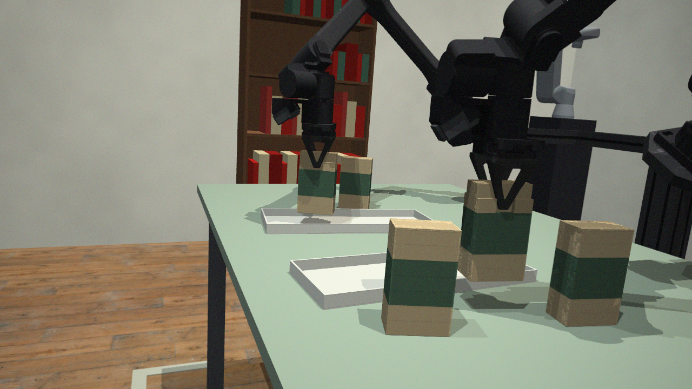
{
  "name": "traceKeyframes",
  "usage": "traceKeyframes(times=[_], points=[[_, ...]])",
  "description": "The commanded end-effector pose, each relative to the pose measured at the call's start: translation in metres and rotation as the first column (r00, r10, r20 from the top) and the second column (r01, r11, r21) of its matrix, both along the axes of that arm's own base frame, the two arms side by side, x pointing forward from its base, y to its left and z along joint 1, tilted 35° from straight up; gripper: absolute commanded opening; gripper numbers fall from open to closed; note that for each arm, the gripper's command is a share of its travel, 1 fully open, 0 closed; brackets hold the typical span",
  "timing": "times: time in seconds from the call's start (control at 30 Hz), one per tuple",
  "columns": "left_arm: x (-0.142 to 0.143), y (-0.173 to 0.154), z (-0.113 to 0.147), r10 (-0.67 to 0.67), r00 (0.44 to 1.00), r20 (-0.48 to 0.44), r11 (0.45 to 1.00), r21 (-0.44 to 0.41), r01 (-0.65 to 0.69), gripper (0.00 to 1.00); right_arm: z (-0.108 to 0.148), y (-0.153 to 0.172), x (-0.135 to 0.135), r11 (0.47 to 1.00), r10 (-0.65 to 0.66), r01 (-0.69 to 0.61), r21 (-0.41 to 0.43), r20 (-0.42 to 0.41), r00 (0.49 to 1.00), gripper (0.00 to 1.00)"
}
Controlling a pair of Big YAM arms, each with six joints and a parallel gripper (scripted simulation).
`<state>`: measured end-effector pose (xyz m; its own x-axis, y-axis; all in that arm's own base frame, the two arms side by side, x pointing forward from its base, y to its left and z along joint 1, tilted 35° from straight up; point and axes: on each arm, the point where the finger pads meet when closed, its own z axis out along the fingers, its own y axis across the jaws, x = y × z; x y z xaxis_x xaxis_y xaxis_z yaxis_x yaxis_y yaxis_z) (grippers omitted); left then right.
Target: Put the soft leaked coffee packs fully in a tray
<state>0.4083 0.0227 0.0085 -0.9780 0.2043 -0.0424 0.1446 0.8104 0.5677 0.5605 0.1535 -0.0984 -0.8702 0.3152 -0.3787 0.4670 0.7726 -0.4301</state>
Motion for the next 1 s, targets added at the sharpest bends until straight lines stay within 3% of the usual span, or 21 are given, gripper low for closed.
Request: traceKeyframes(times=[0.0,0.07,0.27,0.4,0.83,0.87,0.97], points=[[0.021,-0.017,0.009,0.005,0.999,0.049,1.000,-0.007,-0.005,0.23,0.003,0.011,0.020,1.000,0.015,-0.016,0.017,0.037,0.999,0.23],[0.022,-0.024,0.004,0.005,0.999,0.048,1.000,-0.008,-0.004,0.23,0.002,0.026,0.017,0.999,0.042,-0.043,0.019,0.040,0.998,0.23],[0.025,-0.045,-0.009,0.004,0.999,0.048,1.000,-0.009,-0.004,0.23,-0.007,-0.005,0.016,1.000,0.004,-0.004,0.011,0.024,1.000,0.23],[0.027,-0.059,-0.017,0.004,0.999,0.048,1.000,-0.010,-0.004,0.23,-0.018,-0.002,0.007,1.000,0.021,-0.021,0.003,0.006,1.000,0.23],[0.034,-0.098,-0.041,0.004,0.999,0.047,1.000,-0.013,-0.003,0.23,-0.007,0.001,0.015,1.000,0.013,-0.014,0.014,0.030,0.999,0.23],[0.034,-0.101,-0.044,0.004,0.999,0.047,1.000,-0.013,-0.003,0.23,0.001,0.000,0.026,1.000,0.014,-0.015,0.024,0.056,0.998,0.23],[0.036,-0.112,-0.050,0.003,0.999,0.047,1.000,-0.014,-0.003,0.23,-0.006,-0.003,0.024,1.000,0.012,-0.013,0.020,0.046,0.999,0.23]])
